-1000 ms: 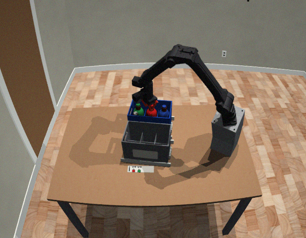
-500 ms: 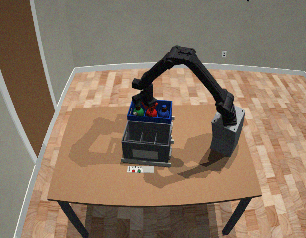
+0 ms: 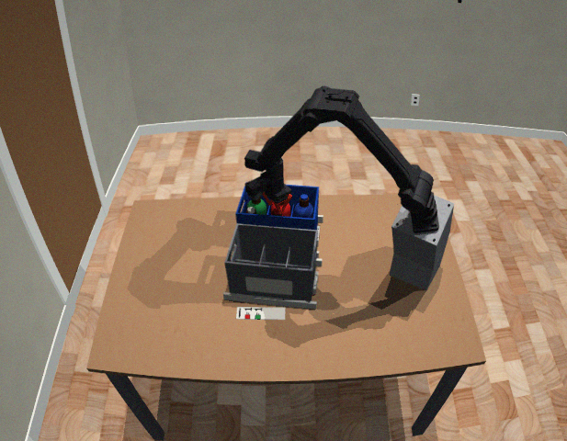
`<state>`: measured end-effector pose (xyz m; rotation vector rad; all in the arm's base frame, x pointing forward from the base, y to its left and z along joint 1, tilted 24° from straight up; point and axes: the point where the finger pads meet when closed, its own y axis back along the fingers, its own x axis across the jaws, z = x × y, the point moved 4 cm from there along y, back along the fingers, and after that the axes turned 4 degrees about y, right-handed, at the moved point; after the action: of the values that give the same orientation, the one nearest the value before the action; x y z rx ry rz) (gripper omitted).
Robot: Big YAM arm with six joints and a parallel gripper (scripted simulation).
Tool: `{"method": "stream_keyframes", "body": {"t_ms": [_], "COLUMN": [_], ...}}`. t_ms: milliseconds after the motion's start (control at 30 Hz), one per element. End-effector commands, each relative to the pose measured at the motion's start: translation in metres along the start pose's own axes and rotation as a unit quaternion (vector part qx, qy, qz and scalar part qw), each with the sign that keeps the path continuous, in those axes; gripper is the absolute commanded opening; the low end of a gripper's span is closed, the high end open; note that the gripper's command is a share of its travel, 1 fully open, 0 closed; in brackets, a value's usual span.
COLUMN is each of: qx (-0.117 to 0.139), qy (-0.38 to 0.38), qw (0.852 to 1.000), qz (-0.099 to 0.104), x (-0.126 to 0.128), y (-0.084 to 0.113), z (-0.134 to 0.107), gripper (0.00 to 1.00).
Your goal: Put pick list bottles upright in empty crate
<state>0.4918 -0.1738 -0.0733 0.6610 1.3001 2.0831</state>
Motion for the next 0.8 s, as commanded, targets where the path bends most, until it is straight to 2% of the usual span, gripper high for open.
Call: {"method": "stream_keyframes", "body": {"t_ms": [0,300,333,400,600,667,700,733,767], "qx": [-0.001,-0.003,-0.010,-0.004,-0.004,-0.004,-0.004,-0.008,-0.009], "qy": [0.003,0.005,0.009,0.004,0.005,0.000,0.001,0.003,0.004], "qw": [1.000,1.000,1.000,1.000,1.000,1.000,1.000,1.000,1.000], "qz": [-0.005,-0.009,-0.026,-0.012,-0.010,-0.011,-0.010,-0.022,-0.024], "x": [-0.006,-0.010,-0.018,-0.013,-0.011,-0.012,-0.008,-0.017,-0.017], "y": [-0.010,-0.018,-0.001,-0.019,-0.029,-0.028,-0.020,-0.015,-0.013], "z": [0.007,0.010,0.017,0.010,0.011,0.006,0.004,0.011,0.013], "gripper": [0.61,0.61,0.61,0.61,0.61,0.61,0.61,0.61,0.61]}}
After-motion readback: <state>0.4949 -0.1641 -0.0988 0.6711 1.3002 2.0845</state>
